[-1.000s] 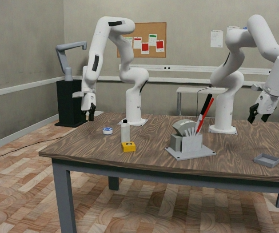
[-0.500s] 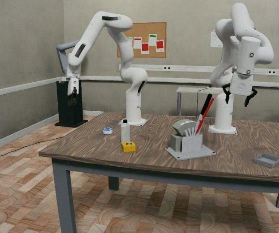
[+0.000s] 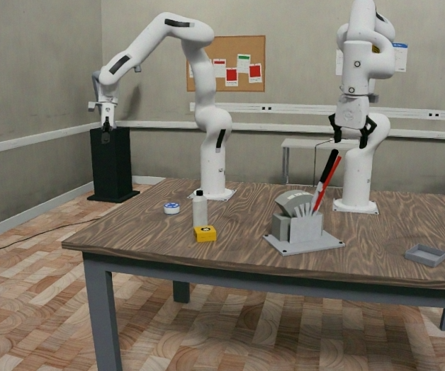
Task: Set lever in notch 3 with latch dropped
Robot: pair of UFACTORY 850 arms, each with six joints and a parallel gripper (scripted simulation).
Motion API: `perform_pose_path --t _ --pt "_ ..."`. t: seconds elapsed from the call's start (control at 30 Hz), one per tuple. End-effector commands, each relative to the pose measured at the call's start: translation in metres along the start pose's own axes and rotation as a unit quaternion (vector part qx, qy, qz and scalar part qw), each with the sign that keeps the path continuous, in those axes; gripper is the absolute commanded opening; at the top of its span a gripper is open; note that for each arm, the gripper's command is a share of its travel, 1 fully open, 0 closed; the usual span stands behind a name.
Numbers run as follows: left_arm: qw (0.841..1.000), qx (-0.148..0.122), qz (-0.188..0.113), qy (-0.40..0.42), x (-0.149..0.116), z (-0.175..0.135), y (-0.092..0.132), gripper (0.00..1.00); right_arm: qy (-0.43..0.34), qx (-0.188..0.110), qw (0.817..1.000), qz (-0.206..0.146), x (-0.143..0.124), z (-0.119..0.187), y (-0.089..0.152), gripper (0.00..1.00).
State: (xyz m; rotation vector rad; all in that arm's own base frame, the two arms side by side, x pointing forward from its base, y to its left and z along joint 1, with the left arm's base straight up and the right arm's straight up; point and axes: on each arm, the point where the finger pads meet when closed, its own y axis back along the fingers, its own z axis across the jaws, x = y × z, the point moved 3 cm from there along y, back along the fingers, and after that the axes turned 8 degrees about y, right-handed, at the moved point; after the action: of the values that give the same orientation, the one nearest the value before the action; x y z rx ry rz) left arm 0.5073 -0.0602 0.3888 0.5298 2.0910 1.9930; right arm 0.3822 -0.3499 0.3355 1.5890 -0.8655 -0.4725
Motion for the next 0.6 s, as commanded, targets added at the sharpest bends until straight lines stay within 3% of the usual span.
perform_pose_path --t 0.0,0.07,0.13,0.17,0.23,0.57 --pt "0.993 -0.023 -0.027 -0.116 0.02 -0.04 0.013 1.0 -0.035 -0.015 0.999 -0.004 -0.006 0.053 0.044 1.0" --pt "0.987 -0.031 -0.033 -0.157 0.028 -0.053 0.015 1.0 -0.049 -0.022 0.999 -0.006 -0.011 0.071 0.059 1.0" --pt "0.987 -0.031 -0.033 -0.157 0.028 -0.053 0.015 1.0 -0.049 -0.022 0.999 -0.006 -0.011 0.071 0.059 1.0" --pt "0.982 -0.036 -0.036 -0.182 0.034 -0.061 0.016 1.0 -0.066 -0.03 0.997 -0.008 -0.02 0.097 0.08 1.0" --pt "0.976 -0.043 -0.04 -0.211 0.04 -0.07 0.018 1.0 -0.081 -0.037 0.996 -0.01 -0.026 0.109 0.09 1.0" --pt "0.974 -0.045 -0.041 -0.22 0.042 -0.072 0.018 1.0 -0.159 -0.074 0.984 -0.024 -0.077 0.186 0.162 1.0"
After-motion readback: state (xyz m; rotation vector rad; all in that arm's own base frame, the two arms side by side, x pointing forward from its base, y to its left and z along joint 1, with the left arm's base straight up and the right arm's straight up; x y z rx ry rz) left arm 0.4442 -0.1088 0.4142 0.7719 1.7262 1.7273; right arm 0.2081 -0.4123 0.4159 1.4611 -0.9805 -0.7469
